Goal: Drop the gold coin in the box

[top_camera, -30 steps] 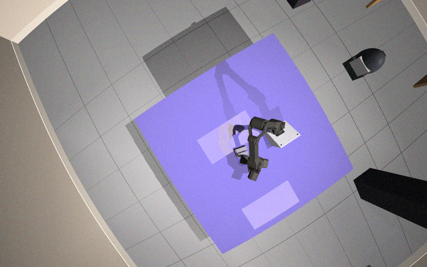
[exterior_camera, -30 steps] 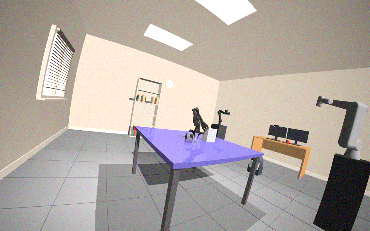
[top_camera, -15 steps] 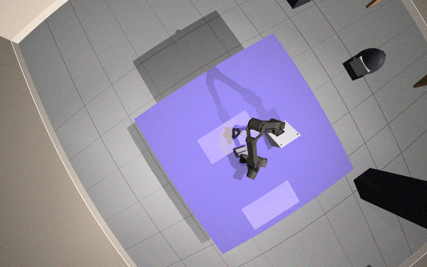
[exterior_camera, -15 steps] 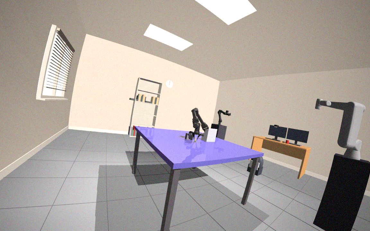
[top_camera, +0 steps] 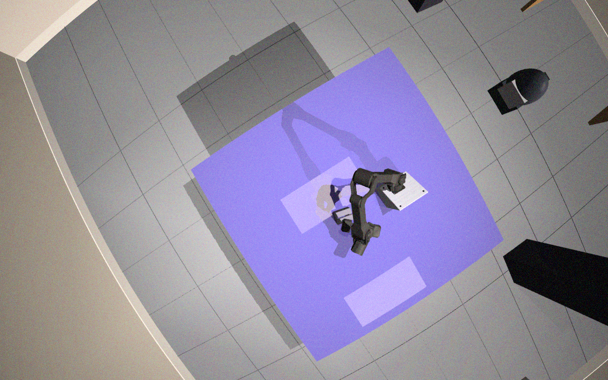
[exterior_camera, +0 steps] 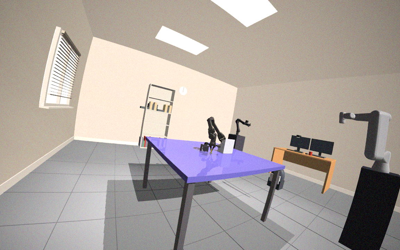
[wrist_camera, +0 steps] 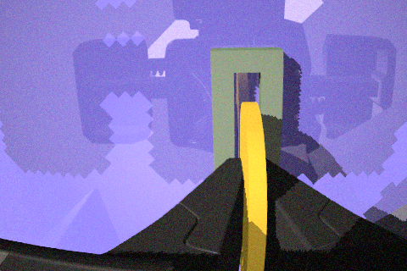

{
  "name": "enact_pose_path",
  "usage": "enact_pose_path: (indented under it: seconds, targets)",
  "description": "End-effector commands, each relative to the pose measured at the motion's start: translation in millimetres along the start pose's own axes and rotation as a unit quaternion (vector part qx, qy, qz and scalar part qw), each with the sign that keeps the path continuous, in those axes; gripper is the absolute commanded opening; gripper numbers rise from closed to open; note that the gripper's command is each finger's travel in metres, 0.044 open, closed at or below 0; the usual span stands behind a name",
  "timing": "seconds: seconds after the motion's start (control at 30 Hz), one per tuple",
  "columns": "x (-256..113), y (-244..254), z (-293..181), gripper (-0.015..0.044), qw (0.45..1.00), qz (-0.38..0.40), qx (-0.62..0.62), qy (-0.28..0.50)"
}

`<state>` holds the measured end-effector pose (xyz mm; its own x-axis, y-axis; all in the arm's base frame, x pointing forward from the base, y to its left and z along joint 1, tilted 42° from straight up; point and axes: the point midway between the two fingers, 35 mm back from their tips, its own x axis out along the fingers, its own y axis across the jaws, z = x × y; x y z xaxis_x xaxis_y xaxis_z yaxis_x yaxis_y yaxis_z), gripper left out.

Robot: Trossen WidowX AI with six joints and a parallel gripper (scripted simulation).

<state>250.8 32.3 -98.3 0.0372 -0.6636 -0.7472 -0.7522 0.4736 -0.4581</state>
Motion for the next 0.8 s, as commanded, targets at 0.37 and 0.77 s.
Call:
enact_pose_path:
  seconds: [0.37,0.77]
  targets:
    - [-25,-1,4,0.0,1.0,-0.001,-0.002,-0.002]
    - [-55,-1,5,0.0,1.0,0.0,-0.003,-0.003]
